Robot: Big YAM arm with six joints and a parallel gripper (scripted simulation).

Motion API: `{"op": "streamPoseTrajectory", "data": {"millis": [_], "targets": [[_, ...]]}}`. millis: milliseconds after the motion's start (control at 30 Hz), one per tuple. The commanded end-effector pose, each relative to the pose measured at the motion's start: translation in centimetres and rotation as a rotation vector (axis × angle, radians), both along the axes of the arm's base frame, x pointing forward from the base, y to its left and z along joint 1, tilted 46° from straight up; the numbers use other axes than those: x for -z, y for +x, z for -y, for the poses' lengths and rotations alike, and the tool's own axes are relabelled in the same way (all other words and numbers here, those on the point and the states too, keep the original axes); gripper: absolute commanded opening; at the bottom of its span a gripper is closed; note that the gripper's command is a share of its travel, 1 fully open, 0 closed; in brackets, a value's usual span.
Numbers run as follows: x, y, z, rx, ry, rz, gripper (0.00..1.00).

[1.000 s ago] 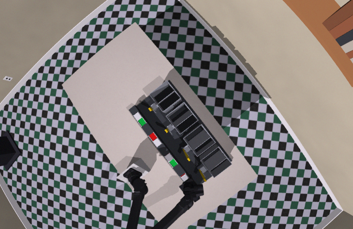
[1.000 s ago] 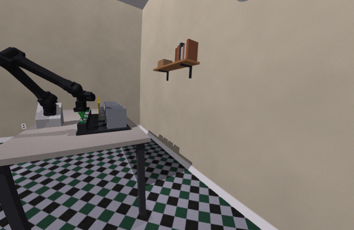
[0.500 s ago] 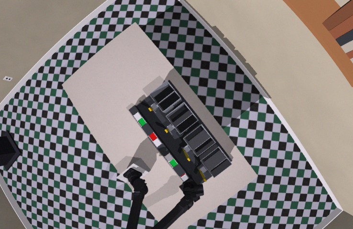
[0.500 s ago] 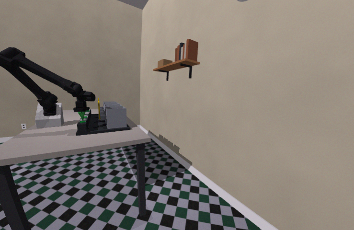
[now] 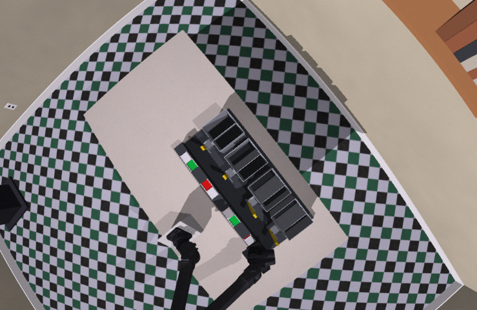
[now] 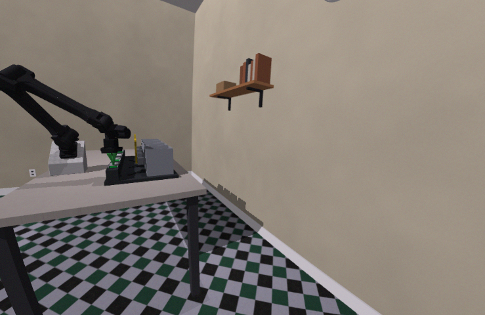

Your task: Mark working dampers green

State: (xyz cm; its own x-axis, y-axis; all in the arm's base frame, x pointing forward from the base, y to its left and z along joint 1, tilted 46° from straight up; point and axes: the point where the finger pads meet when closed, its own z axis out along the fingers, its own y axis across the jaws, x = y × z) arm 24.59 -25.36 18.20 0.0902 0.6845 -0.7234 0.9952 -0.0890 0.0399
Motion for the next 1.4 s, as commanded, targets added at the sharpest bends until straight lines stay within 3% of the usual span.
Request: {"op": "streamPoseTrajectory", "data": {"millis": [0, 1367], "targets": [[0.86, 0.57, -0.5, -0.013, 0.008, -0.004, 0.0], [1.18, 0.53, -0.75, -0.011, 0.008, -0.005, 0.0]]}}
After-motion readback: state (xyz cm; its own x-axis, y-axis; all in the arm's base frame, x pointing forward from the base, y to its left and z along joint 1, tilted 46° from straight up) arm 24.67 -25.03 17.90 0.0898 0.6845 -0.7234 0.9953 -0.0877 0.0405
